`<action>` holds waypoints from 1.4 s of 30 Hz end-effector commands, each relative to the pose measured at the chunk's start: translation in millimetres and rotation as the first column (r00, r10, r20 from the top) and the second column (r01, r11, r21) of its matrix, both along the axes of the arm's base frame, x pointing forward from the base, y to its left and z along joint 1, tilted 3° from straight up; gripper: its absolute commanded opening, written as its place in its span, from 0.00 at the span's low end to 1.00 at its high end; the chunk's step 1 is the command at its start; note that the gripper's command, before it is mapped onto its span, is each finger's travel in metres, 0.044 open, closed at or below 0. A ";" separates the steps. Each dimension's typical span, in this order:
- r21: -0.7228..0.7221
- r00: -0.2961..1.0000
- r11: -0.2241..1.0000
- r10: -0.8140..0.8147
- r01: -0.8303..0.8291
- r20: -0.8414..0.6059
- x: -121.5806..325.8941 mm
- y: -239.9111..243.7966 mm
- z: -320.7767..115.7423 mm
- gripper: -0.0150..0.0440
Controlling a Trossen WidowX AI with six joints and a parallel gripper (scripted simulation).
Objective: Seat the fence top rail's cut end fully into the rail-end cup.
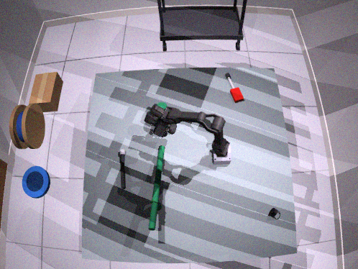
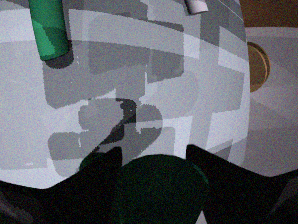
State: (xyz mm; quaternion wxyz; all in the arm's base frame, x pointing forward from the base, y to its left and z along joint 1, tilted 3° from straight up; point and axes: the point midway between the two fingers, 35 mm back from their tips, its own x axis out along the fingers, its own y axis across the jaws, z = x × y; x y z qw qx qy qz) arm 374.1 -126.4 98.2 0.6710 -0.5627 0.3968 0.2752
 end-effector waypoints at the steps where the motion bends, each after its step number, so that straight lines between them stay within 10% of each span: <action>1: 0.000 1.000 1.000 -0.007 0.007 -0.004 0.1 -0.7 -1.9 0.47; 8: -0.001 1.000 1.000 0.015 -0.015 -0.003 -1.9 -0.2 -2.0 0.25; 42: -0.014 0.973 0.973 0.232 -0.232 0.003 -22.0 1.7 -3.3 0.25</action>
